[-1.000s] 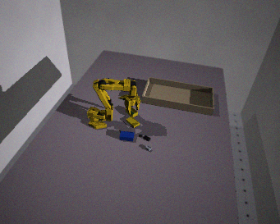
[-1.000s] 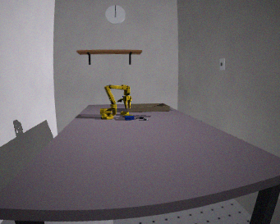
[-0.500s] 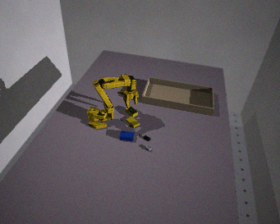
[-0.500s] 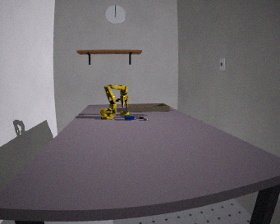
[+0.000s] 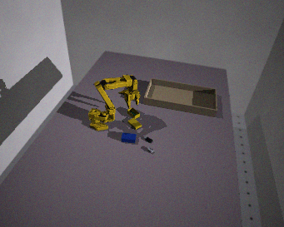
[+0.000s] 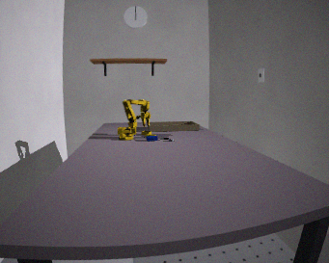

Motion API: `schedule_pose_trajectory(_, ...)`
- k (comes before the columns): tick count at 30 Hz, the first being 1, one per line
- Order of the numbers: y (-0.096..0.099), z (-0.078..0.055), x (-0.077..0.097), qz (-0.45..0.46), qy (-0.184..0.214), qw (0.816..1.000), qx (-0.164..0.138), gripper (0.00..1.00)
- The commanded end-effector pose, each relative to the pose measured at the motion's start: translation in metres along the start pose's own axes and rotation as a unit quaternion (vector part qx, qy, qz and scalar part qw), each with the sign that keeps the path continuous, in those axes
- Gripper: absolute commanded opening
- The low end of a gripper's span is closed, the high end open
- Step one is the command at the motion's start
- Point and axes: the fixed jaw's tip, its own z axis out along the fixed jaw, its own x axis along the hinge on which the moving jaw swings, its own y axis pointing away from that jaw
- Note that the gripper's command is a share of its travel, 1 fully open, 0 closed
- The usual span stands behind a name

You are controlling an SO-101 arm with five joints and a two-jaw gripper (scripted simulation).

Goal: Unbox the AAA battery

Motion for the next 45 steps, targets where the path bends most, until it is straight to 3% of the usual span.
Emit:
schedule_pose_trajectory(1, -0.0072, -0.0046, 0.0006, 0.001, 0.005, 1.0, 0.022, 0.28)
schedule_pose_trajectory(45, -0.0133, -0.0069, -0.0012, 0.001, 0.005, 1.0, 0.022, 0.28)
